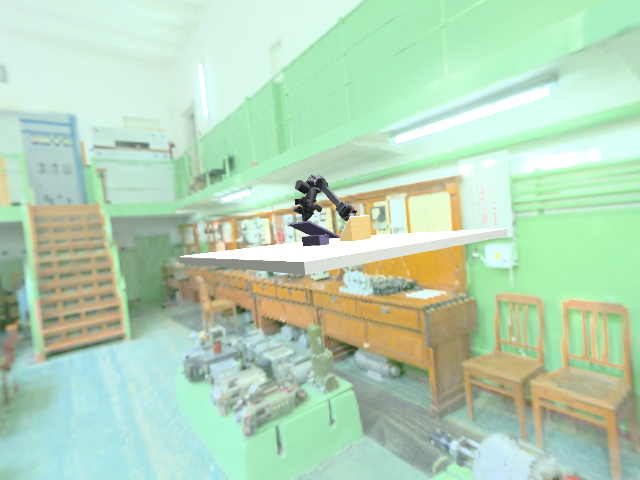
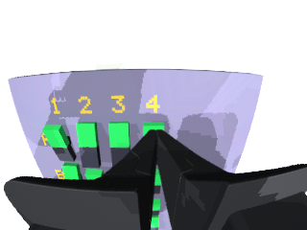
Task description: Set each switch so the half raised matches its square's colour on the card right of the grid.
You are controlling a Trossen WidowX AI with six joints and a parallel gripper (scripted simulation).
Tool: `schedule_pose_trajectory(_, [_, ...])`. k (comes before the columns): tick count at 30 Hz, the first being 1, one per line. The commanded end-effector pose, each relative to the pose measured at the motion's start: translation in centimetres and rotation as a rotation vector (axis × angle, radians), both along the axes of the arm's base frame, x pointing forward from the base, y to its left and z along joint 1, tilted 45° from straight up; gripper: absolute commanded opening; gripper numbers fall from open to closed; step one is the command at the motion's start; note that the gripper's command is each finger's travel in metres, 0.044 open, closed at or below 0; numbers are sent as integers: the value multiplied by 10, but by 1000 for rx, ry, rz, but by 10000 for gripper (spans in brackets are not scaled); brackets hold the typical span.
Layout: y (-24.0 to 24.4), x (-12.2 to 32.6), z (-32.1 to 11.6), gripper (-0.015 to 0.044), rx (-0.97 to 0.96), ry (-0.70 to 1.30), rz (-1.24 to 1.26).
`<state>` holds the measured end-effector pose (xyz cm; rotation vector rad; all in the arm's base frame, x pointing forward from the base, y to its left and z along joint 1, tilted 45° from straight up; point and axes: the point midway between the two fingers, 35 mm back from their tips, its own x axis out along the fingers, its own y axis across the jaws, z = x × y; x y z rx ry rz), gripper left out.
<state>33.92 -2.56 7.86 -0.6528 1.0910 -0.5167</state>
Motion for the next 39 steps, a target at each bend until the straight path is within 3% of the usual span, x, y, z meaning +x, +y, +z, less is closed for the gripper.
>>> schedule_pose_trajectory(1, [0, 0, -1, 0, 4, 4, 4])
schedule_pose_trajectory(14, [43, -27, 38, 0, 5, -10, 22])
schedule_pose_trajectory(21, [79, -74, -29, 0, 9, -8, 22])
schedule_pose_trajectory(39, [50, -59, -59, 0, 5, -30, 40])
